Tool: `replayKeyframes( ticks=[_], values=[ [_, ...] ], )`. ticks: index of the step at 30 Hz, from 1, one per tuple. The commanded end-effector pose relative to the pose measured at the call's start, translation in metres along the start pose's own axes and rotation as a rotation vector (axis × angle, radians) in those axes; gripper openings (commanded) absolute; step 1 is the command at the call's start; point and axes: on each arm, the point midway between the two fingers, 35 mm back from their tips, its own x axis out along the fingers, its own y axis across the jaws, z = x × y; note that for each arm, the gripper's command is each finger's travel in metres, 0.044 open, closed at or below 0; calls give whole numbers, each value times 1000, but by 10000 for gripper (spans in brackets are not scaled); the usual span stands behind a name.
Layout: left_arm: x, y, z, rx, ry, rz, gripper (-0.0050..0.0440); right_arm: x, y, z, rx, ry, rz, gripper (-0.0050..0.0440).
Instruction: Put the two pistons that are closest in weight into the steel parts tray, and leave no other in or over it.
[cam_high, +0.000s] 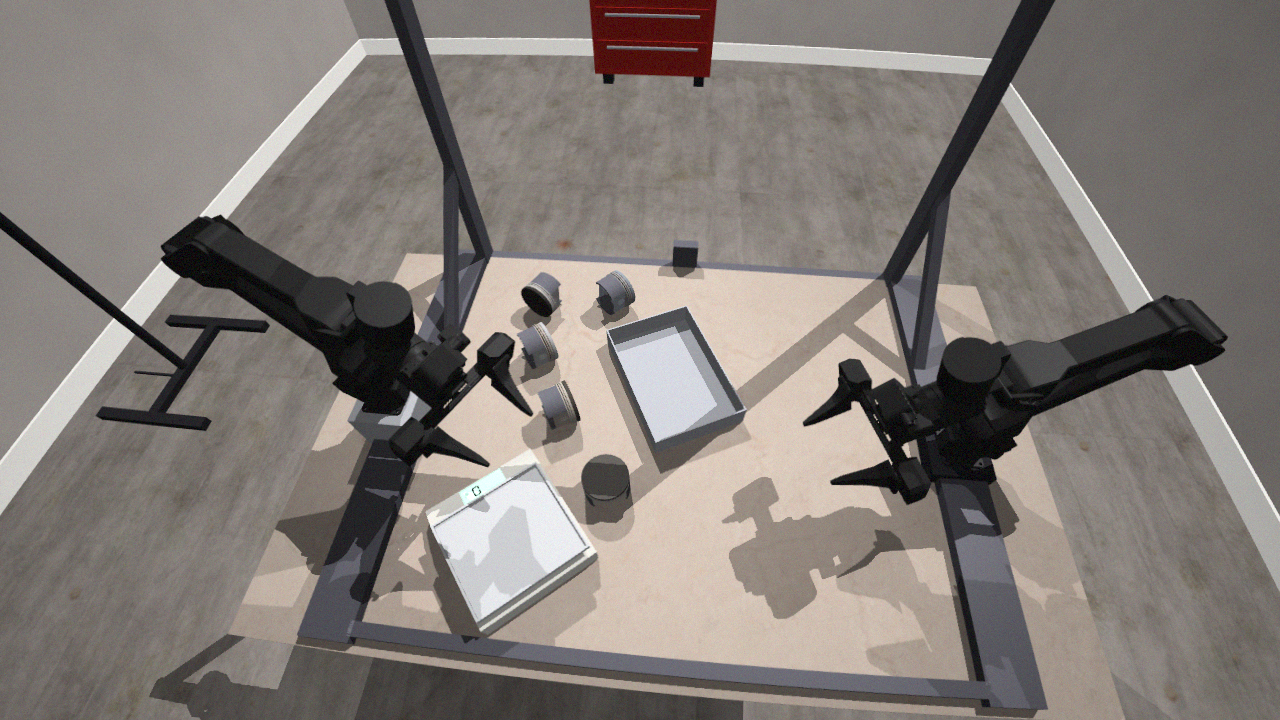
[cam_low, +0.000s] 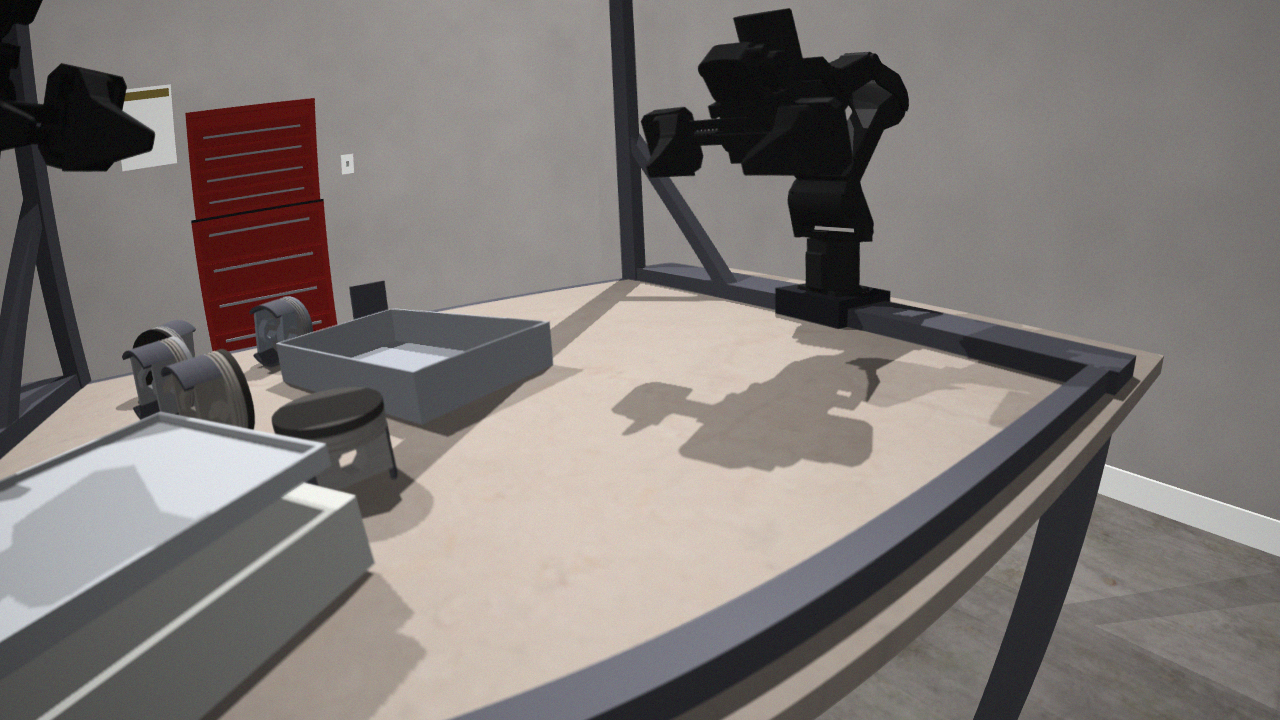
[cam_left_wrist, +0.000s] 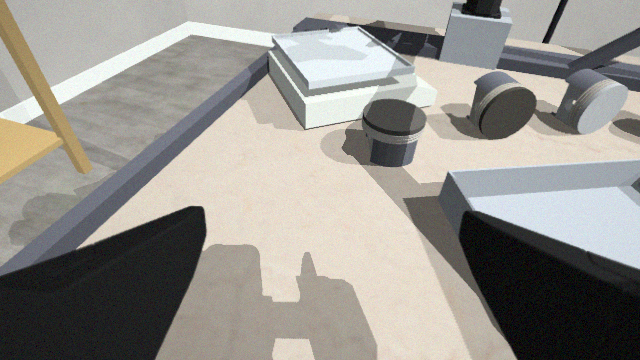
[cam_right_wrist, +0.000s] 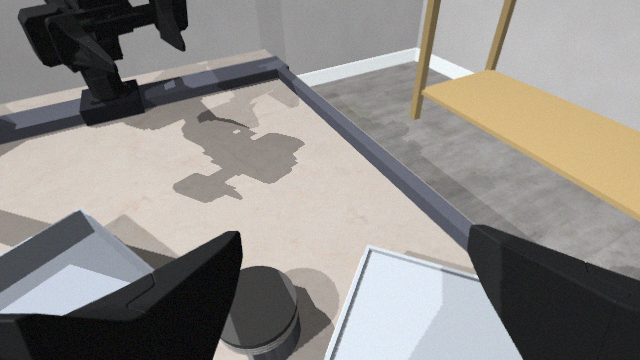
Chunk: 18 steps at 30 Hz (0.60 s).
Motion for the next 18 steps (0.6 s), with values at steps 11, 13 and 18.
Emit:
replayKeyframes(
  ticks=[11,13,18],
  values=[
    [-7,64,4,-113,-19,297,400,1,-62,12,73,21,-178,378],
    [-9,73,0,-105,-11,293,400,9,-69,11,77,74,-176,378],
    [-16,97,-3,-134,-10,371,400,18,-72,8,89,207,-171,378]
  ],
)
